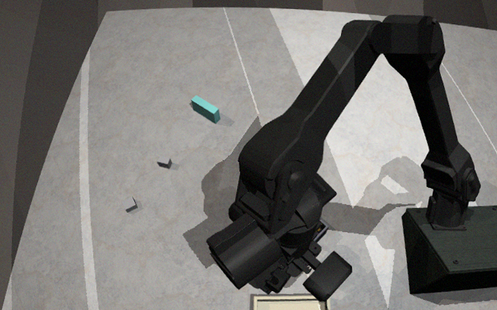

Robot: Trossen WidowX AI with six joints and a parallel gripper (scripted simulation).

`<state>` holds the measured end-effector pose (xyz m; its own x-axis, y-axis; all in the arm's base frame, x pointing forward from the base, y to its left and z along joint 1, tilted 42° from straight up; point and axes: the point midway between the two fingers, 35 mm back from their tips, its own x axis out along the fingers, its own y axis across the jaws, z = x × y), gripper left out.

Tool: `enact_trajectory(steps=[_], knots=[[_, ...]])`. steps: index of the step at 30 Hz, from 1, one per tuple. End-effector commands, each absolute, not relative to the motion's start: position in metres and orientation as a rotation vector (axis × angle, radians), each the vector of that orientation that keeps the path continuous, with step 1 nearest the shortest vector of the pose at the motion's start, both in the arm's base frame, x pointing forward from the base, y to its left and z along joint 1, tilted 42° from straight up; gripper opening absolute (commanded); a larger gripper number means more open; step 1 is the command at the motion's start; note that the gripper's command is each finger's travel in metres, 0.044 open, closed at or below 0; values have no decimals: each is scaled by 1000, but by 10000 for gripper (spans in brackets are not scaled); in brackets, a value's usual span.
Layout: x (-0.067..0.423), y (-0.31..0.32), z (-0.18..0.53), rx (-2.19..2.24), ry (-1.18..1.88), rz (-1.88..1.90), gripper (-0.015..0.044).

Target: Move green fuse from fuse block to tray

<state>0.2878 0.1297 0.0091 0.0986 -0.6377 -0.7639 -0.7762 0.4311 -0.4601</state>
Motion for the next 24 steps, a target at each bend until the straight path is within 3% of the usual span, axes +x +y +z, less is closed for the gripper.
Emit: enact_trajectory(steps=[1, 14, 24], knots=[[285, 147, -5, -1262, 1601, 161, 0], [265, 198, -59, -1264, 1603, 150, 0], [265, 196, -67, -1264, 1603, 149, 0]])
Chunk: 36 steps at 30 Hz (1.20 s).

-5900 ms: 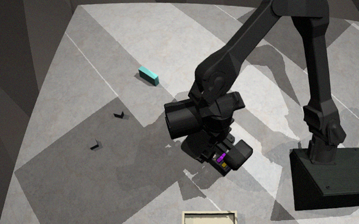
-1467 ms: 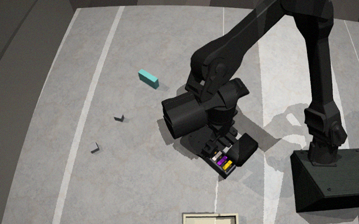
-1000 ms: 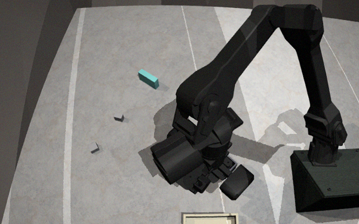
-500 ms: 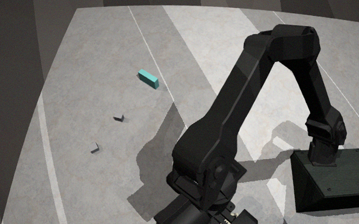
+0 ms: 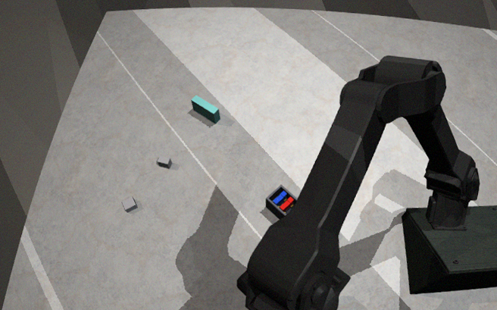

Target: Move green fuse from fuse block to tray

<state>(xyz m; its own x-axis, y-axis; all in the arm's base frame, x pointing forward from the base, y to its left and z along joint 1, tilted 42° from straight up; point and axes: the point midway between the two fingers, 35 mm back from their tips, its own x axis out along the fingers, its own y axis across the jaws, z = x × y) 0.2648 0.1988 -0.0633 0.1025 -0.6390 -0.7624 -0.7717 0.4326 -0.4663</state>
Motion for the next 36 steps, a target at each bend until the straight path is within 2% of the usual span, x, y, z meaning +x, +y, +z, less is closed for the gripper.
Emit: enact_trajectory(steps=[1, 22, 34, 36], knots=[[265, 195, -68, -1264, 1602, 149, 0], [268, 174, -92, -1265, 1602, 148, 0], [268, 178, -90, -1257, 1602, 148, 315], [267, 185, -81, -1260, 1602, 149, 330]])
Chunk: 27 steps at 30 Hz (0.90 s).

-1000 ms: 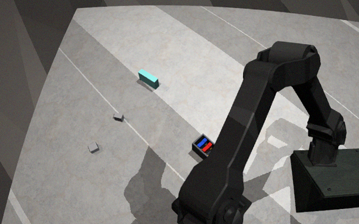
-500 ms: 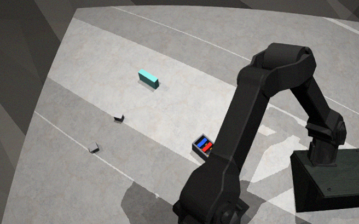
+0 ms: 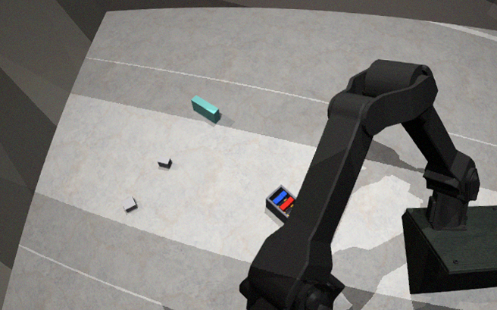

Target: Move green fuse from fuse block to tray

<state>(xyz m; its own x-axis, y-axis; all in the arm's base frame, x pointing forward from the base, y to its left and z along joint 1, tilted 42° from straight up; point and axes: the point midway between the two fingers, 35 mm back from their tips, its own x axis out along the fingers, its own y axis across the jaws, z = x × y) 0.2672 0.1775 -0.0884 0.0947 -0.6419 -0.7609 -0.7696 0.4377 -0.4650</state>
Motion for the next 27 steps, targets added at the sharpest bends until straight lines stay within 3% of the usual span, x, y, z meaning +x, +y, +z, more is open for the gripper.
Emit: enact_trajectory(steps=[1, 27], knots=[[265, 193, -71, -1262, 1602, 149, 330], [264, 200, -62, -1271, 1600, 151, 330]])
